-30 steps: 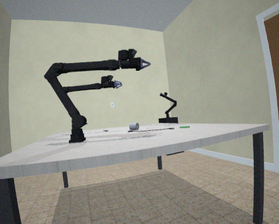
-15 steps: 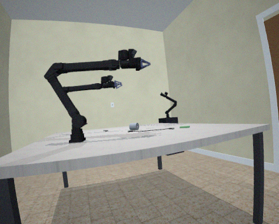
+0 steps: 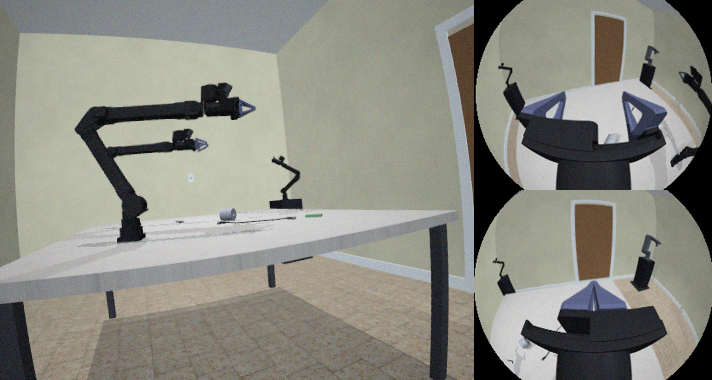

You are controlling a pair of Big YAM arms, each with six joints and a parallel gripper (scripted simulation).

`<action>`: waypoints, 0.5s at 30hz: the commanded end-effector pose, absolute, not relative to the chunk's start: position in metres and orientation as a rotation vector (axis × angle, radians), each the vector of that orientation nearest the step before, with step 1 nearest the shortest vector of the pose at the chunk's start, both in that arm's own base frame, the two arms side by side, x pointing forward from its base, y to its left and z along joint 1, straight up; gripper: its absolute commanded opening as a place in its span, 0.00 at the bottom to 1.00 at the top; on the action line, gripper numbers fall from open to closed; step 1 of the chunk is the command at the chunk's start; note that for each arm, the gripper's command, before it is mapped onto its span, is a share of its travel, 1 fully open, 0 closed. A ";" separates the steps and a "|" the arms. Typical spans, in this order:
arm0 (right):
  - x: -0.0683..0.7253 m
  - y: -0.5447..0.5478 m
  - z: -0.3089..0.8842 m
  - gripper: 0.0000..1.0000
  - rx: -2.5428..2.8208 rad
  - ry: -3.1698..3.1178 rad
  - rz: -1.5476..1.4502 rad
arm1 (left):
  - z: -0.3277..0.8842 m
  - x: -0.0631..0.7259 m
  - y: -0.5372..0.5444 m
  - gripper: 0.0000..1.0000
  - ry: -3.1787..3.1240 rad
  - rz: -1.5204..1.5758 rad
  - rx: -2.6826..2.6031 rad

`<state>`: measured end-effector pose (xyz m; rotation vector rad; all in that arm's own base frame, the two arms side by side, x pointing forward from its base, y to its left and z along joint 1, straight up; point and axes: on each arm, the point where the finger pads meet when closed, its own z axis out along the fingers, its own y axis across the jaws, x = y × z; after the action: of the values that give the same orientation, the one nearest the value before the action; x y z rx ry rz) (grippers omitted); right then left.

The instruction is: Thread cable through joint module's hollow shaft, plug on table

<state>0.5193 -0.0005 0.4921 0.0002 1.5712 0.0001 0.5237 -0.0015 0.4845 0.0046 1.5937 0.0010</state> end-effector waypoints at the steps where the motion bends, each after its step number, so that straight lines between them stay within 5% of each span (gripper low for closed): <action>1: 0.516 0.005 0.531 0.00 -0.017 1.515 -0.004 | 0.517 0.537 -0.008 0.96 1.575 0.007 0.031; 15: 0.516 0.005 0.531 0.00 -0.017 1.515 -0.004 | 0.424 0.611 -0.035 0.96 1.956 0.046 0.176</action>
<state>0.5193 -0.0005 0.4923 0.0002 1.5709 0.0001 0.5945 -0.0267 0.4001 0.1245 1.9442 0.0259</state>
